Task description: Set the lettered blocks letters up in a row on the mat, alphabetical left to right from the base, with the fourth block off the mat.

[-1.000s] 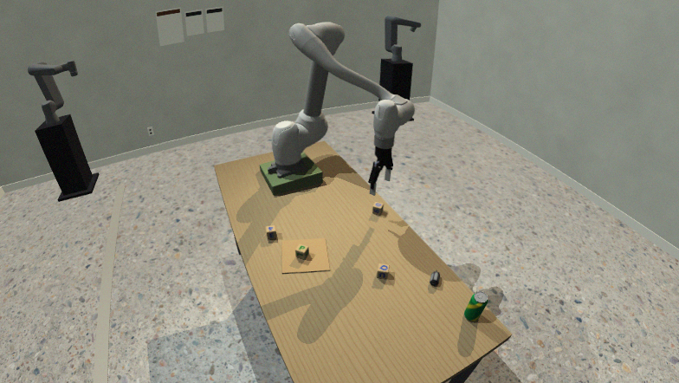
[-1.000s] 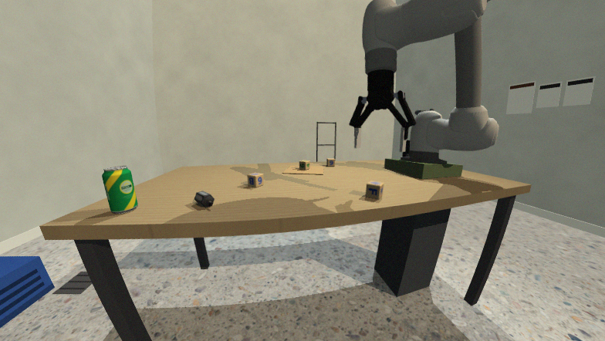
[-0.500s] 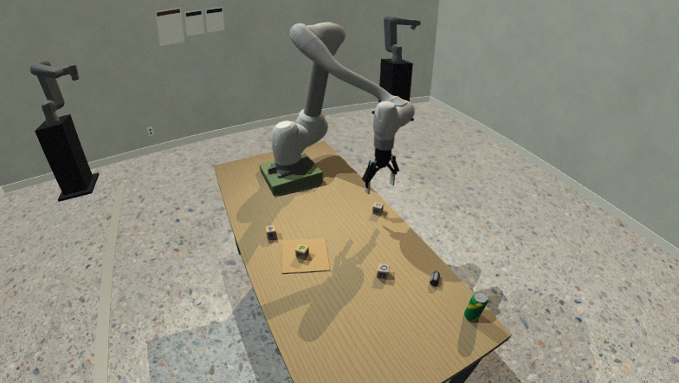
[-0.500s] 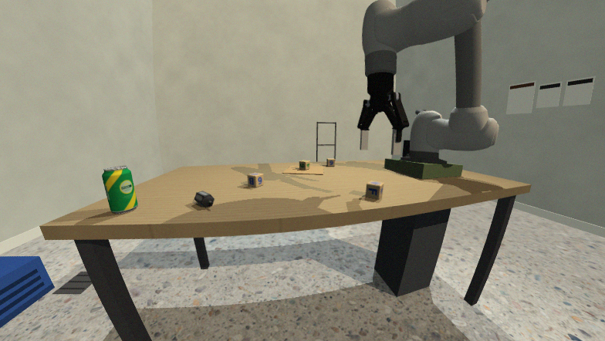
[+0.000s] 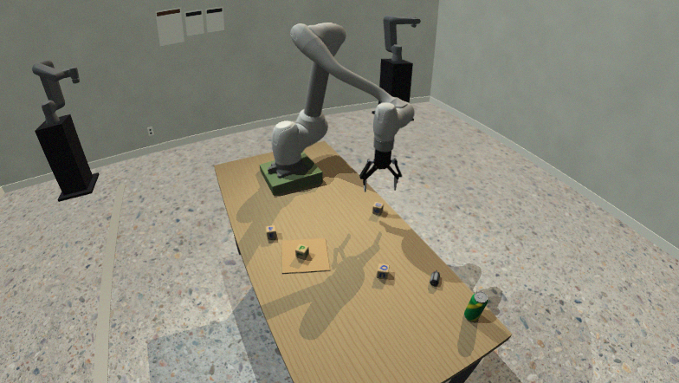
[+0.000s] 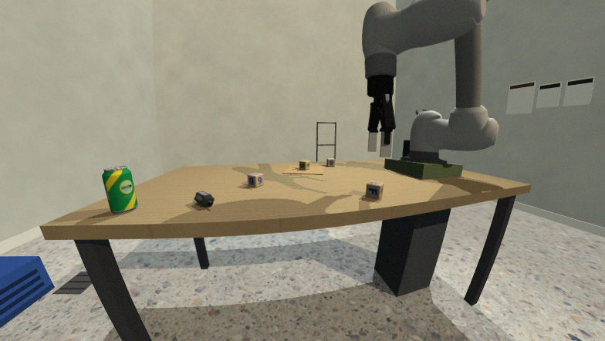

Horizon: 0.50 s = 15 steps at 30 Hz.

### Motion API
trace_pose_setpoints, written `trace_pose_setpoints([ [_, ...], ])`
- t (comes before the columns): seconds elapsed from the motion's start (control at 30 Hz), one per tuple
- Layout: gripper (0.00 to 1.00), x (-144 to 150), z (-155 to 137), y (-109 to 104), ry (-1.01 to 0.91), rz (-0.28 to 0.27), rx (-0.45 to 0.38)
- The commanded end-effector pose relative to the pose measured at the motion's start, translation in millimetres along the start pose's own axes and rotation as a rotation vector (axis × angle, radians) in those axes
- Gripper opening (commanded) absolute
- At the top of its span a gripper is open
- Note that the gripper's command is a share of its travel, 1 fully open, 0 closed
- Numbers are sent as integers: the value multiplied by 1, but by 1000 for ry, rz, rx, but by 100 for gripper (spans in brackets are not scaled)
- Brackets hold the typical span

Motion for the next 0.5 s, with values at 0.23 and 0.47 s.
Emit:
trace_pose_setpoints([
  [0.23, 100, 1, 0, 4, 325, 2, -8],
  [0.47, 100, 1, 0, 7, 504, 1, -8],
])
Point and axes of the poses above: the point where the finger pads meet when closed, its own y axis out along the fingers, its own x axis across the jaws, z = x × y, the point moved 9 cm from there along -y, back along the fingers, and after that the axes turned 13 degrees about y, right-handed, at the moved point
